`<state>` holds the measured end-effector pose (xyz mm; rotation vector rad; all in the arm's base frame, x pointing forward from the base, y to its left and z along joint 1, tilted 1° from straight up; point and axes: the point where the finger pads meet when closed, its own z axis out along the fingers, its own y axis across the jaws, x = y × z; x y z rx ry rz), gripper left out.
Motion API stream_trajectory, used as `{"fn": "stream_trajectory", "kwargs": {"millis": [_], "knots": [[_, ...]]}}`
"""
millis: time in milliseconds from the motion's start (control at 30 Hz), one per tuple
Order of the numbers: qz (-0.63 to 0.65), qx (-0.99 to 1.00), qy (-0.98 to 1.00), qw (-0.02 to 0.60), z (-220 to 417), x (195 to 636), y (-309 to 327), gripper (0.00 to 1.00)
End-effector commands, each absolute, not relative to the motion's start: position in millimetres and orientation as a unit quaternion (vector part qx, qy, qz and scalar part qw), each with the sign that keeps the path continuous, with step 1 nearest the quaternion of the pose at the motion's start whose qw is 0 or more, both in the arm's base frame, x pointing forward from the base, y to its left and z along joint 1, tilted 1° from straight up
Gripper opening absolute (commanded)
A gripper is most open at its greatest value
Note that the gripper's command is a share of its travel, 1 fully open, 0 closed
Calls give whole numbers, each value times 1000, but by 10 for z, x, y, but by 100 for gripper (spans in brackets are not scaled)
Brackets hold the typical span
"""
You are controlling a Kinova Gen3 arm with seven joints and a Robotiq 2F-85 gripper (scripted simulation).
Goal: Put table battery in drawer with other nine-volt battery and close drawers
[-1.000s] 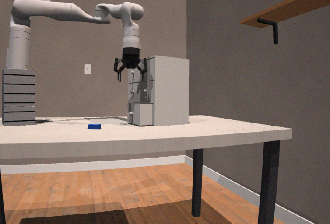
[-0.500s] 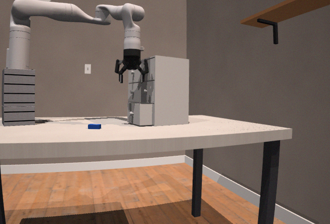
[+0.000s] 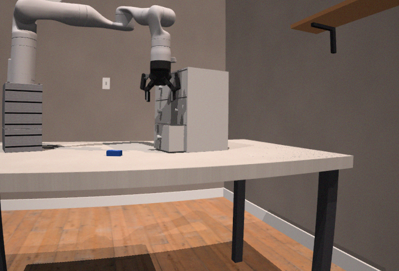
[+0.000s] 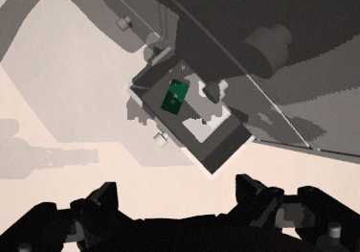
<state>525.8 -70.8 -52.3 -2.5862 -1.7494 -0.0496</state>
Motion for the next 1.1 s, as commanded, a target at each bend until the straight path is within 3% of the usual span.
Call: {"fn": "stream_trajectory", "kwargs": {"millis": [0, 1067], "knots": [[-16, -831, -556, 9, -524, 5268, -709, 100], [-17, -854, -520, 9, -560, 5302, -698, 100]]}}
